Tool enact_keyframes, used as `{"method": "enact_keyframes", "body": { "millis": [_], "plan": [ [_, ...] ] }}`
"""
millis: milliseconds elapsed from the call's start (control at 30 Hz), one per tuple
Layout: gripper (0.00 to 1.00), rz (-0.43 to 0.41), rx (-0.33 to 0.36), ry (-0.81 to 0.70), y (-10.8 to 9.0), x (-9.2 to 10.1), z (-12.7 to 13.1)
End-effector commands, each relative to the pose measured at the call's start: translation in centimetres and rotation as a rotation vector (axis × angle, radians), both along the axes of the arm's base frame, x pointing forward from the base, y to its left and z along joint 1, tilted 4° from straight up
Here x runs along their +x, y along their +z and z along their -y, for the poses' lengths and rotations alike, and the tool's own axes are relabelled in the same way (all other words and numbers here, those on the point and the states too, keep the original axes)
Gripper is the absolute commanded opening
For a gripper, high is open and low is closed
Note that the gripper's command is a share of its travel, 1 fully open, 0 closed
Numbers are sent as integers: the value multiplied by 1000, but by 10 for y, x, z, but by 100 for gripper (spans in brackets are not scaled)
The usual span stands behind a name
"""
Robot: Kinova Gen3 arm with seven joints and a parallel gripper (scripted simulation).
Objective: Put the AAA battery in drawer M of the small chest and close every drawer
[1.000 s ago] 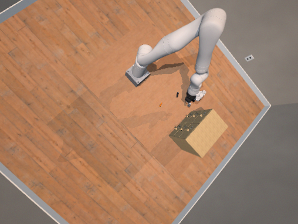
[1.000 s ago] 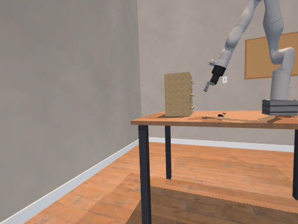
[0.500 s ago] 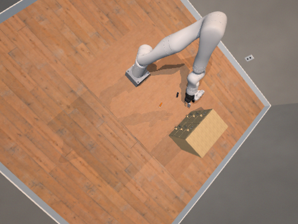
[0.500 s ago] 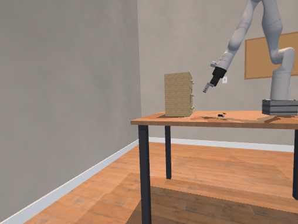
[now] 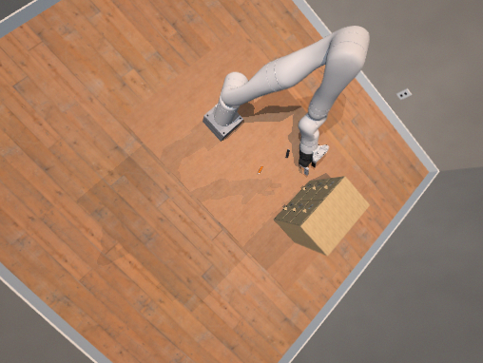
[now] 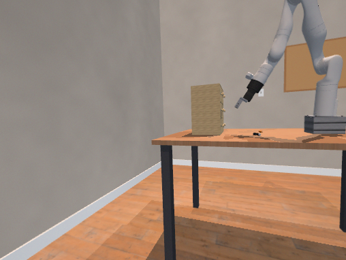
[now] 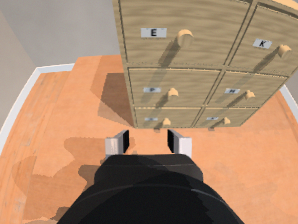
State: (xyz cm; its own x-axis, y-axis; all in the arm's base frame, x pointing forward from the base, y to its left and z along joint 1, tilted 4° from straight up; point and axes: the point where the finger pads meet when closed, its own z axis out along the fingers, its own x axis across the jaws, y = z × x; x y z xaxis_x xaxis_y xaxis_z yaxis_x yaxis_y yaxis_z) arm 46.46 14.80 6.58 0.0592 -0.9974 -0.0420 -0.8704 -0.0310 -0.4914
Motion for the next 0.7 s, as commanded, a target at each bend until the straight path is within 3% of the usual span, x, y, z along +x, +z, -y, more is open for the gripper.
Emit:
{"method": "enact_keyframes", "body": {
  "millis": [0,667],
  "plan": [
    [100,6,-5,-6,-6,-1,5],
    [100,125,3,-11,-17,6,4]
  ]
}}
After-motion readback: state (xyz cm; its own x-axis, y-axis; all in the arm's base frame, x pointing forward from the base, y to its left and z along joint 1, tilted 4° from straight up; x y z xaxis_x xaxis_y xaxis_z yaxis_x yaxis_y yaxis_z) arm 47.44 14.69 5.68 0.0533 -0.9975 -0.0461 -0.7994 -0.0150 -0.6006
